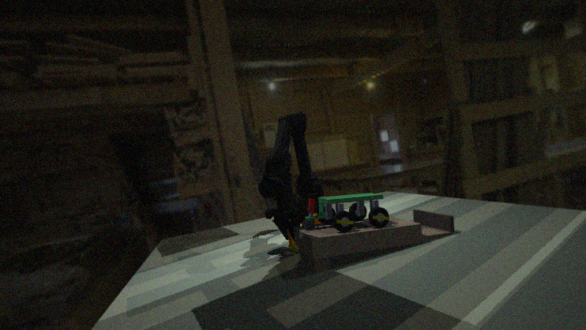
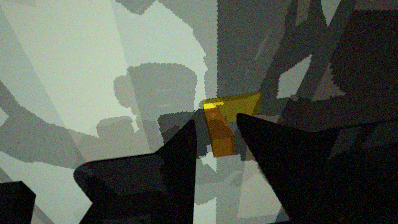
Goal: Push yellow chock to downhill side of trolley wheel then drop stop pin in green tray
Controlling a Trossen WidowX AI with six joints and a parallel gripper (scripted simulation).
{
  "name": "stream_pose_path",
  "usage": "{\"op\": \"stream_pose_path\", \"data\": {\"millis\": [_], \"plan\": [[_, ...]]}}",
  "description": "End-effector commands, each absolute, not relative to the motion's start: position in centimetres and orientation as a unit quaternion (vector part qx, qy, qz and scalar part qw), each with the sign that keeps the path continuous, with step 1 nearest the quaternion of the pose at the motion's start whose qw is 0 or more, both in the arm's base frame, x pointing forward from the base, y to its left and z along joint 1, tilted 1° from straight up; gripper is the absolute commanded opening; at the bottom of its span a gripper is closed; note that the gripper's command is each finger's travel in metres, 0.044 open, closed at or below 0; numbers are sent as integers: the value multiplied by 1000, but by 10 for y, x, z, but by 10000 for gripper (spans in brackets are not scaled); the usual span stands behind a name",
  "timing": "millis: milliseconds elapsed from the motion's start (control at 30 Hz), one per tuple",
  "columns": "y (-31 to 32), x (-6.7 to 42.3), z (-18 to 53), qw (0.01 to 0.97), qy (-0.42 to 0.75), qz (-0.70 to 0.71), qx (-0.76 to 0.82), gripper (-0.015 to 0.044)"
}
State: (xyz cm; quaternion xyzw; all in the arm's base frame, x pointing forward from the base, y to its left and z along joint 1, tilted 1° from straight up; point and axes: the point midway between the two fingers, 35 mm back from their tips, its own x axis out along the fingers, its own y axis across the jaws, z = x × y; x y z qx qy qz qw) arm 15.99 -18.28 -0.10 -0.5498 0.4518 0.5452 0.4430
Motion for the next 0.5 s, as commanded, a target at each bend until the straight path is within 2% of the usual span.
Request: {"op": "stream_pose_path", "data": {"millis": [0, 100, 367, 467], "plan": [[-183, 160, 0, 443, 452, 545, -550, 138], [-183, 160, 0, 443, 452, 545, -550, 59], [-183, 160, 1, 443, 452, 545, -550, 0], [-183, 160, 12, 442, 452, 546, -550, 0]]}}
